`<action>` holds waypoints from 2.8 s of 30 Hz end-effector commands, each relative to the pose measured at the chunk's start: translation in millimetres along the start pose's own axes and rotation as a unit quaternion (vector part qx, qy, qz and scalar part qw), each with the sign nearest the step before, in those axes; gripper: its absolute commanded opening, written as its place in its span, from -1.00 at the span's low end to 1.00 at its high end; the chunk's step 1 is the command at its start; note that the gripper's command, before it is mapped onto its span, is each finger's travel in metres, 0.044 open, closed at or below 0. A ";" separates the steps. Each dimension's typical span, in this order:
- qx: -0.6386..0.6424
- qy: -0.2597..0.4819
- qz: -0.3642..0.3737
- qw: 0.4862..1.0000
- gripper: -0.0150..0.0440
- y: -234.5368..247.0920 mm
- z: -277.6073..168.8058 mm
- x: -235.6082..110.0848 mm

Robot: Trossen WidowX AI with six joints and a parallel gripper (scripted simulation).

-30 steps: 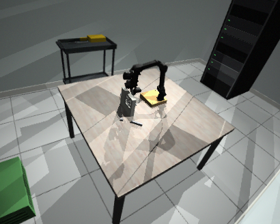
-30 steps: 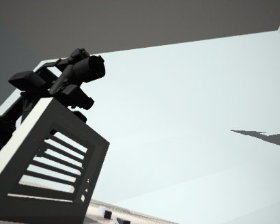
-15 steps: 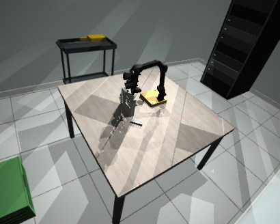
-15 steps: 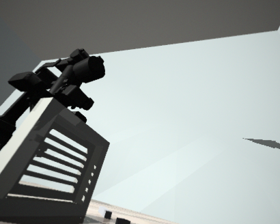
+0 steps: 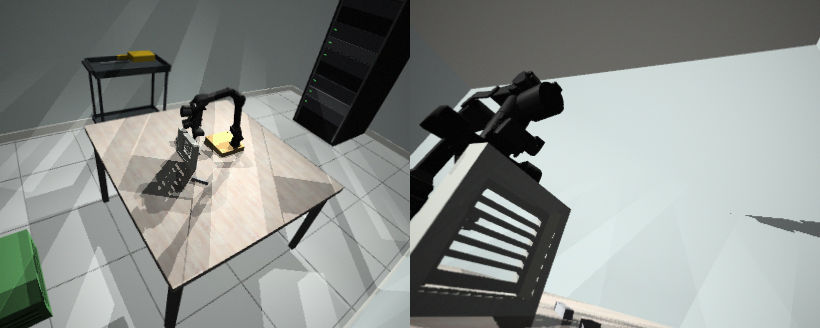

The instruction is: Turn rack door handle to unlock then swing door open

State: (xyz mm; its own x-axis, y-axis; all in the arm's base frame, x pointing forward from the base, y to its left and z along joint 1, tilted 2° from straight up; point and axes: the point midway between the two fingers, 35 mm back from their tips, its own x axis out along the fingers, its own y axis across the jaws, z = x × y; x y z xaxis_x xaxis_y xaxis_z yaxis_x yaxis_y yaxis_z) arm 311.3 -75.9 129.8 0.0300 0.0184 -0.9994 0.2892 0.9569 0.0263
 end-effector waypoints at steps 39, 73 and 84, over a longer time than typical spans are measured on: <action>0.749 0.001 -0.001 0.662 -0.45 0.0 -0.8 0.9; 0.447 0.001 0.000 0.895 0.47 0.0 -0.8 0.9; 0.190 0.001 0.000 0.982 0.47 0.0 -0.8 0.8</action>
State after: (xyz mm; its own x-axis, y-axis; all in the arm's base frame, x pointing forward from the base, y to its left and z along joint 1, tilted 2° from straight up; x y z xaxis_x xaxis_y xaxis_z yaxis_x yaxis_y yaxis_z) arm 310.4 -76.3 129.2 0.0263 0.0153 -0.9995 0.7413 0.6706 0.0297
